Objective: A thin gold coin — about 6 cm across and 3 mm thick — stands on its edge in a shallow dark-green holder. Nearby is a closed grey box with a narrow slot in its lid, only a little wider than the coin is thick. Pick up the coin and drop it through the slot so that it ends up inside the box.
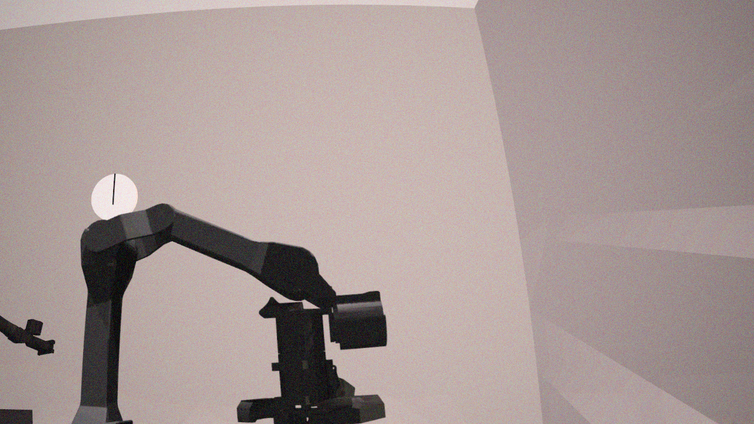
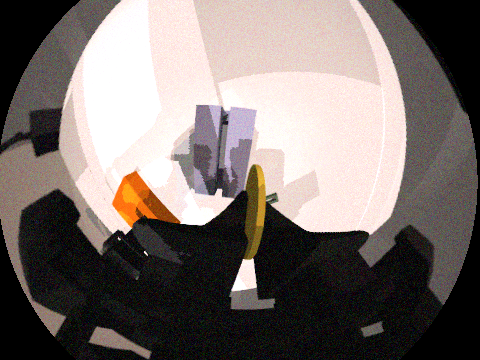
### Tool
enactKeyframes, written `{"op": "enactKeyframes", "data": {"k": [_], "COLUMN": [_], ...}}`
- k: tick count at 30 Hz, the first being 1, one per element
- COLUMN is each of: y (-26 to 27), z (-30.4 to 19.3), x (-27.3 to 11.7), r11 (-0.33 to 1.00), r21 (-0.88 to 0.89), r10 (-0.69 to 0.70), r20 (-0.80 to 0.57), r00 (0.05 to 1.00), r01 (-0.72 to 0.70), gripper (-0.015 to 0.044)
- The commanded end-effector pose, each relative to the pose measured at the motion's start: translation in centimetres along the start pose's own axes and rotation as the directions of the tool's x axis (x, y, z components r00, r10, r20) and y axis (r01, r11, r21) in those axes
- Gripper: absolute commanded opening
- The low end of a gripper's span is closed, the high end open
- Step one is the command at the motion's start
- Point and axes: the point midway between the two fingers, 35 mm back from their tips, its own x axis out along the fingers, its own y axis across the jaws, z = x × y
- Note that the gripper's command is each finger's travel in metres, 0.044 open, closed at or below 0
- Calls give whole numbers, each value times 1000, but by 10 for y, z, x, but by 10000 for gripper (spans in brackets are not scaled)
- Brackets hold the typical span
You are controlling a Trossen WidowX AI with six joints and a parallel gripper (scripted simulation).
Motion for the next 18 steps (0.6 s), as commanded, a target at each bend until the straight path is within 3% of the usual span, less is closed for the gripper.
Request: {"op": "enactKeyframes", "data": {"k": [1,18], "y": [8,26], "z": [6,23], "x": [-1,0], "r11": [1000,1000], "r21": [4,0], "r10": [2,4], "r20": [4,2], "r00": [1000,1000], "r01": [-2,-4], "gripper": [0,0]}}
